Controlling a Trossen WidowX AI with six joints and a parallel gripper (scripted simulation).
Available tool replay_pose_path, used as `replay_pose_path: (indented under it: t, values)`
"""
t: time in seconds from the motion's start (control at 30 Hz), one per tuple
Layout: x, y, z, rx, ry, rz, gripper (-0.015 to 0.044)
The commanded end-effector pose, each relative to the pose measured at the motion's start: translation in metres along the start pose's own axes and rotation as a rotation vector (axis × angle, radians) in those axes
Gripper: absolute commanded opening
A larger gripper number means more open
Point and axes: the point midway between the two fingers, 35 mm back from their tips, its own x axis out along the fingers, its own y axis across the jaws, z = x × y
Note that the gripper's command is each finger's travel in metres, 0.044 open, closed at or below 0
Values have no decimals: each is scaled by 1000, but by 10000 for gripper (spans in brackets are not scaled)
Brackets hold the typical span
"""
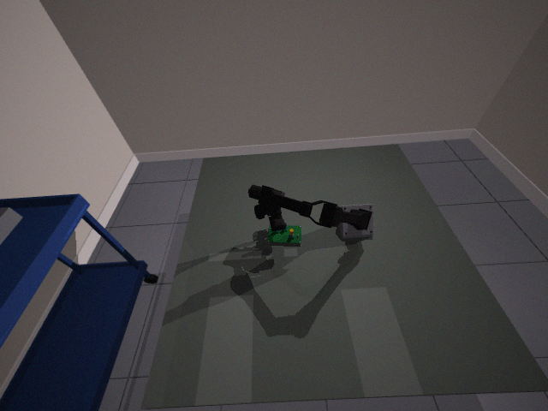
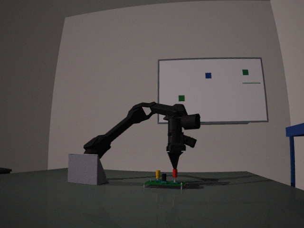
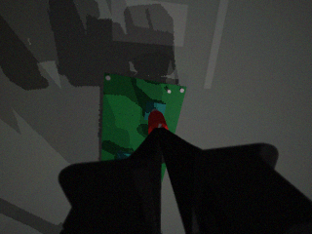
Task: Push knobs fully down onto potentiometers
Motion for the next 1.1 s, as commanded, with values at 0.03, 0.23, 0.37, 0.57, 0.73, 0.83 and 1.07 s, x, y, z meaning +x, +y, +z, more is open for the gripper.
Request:
replay_pose_path:
  t: [0.03, 0.23, 0.37, 0.57, 0.73, 0.83, 1.07]
  values:
    - [5, 2, 1, -7, 2, 3, 0]
    - [9, 2, 1, -7, 2, 3, 0]
    - [9, 2, 1, -7, 2, 3, 0]
    - [10, 2, 1, -7, 2, 3, 0]
    - [13, 2, 1, -7, 2, 4, 0]
    - [13, 2, 1, -7, 2, 4, 0]
    - [14, 2, 1, -7, 2, 4, 0]
